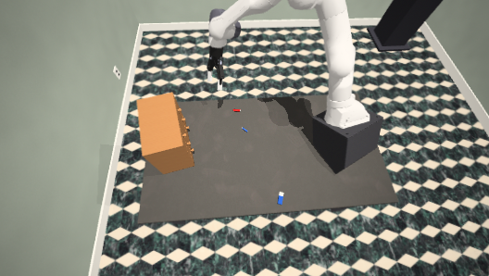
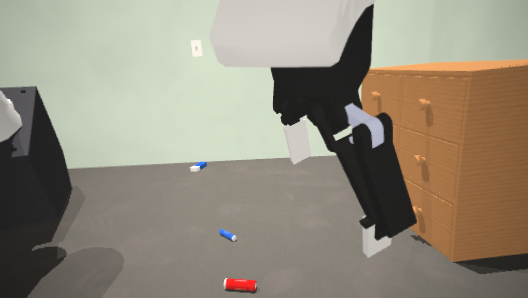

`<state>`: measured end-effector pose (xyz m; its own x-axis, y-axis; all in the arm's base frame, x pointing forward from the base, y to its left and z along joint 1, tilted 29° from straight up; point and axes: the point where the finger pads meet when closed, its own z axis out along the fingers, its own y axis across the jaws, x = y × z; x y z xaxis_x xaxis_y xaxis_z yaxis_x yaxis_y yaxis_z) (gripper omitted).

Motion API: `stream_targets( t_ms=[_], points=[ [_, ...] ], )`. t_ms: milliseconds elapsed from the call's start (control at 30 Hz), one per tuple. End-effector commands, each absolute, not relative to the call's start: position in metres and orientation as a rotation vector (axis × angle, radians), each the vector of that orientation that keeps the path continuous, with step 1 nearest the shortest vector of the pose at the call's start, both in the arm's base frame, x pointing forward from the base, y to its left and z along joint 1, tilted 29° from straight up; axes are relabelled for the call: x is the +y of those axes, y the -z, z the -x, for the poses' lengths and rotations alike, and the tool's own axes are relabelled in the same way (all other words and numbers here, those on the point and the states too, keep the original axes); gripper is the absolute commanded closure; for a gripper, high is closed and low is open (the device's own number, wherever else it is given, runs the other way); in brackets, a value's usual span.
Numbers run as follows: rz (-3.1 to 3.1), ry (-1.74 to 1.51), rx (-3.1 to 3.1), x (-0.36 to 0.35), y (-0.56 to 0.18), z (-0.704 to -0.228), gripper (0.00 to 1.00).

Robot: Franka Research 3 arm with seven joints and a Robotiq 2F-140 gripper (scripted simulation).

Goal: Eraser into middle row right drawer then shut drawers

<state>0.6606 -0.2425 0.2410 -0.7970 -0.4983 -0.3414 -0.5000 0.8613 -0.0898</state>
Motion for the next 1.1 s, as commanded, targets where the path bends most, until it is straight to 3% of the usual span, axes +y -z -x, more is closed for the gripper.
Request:
stream_targets(
  t_ms=[0,567,667,1067],
  points=[
    [0.744,-0.007,2.679,-0.242,-0.241,-0.661,0.00],
    [0.751,-0.006,2.679,-0.241,-0.241,-0.661,0.00],
    [1.030,0.052,2.675,-0.186,-0.249,-0.652,0.00],
    [1.528,0.224,2.600,-0.105,-0.266,-0.626,0.00]
  ],
)
